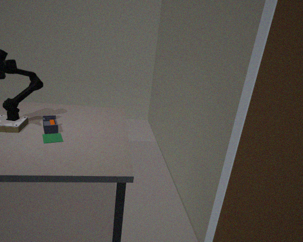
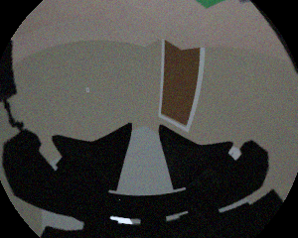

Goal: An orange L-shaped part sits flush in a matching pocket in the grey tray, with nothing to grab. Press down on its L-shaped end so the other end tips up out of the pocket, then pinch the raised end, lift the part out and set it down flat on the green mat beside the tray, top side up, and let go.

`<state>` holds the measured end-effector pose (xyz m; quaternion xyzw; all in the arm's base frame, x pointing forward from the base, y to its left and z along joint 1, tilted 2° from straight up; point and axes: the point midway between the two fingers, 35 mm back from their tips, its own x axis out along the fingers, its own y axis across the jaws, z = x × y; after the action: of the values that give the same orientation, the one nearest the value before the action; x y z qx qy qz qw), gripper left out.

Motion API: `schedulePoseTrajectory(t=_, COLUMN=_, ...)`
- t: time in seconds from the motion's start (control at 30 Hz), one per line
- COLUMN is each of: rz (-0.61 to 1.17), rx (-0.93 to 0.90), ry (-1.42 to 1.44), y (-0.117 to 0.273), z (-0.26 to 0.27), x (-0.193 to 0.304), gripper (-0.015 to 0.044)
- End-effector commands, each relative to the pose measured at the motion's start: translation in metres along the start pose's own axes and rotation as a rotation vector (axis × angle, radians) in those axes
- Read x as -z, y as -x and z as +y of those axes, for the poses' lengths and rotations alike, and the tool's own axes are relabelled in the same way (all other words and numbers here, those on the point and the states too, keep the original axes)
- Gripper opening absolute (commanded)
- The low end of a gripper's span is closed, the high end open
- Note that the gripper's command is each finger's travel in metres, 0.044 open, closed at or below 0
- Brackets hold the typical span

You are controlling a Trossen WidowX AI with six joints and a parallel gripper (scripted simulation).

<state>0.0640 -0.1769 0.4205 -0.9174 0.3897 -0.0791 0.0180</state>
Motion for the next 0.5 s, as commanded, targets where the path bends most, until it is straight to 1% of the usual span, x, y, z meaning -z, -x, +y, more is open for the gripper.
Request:
schedulePoseTrajectory(t=0.0, rz=-0.022, rx=0.049, ry=-0.298, y=-0.019, z=0.003, x=-0.007, gripper=0.018)
schedulePoseTrajectory(t=0.13, rz=-0.112, rx=0.091, ry=-0.656, y=-0.045, z=-0.001, x=-0.026, gripper=0.018)
schedulePoseTrajectory(t=0.27, rz=-0.256, rx=0.101, ry=-0.993, y=-0.071, z=-0.016, x=-0.052, gripper=0.018)
schedulePoseTrajectory(t=0.47, rz=-0.544, rx=0.018, ry=-1.418, y=-0.1, z=-0.057, x=-0.101, gripper=0.018)
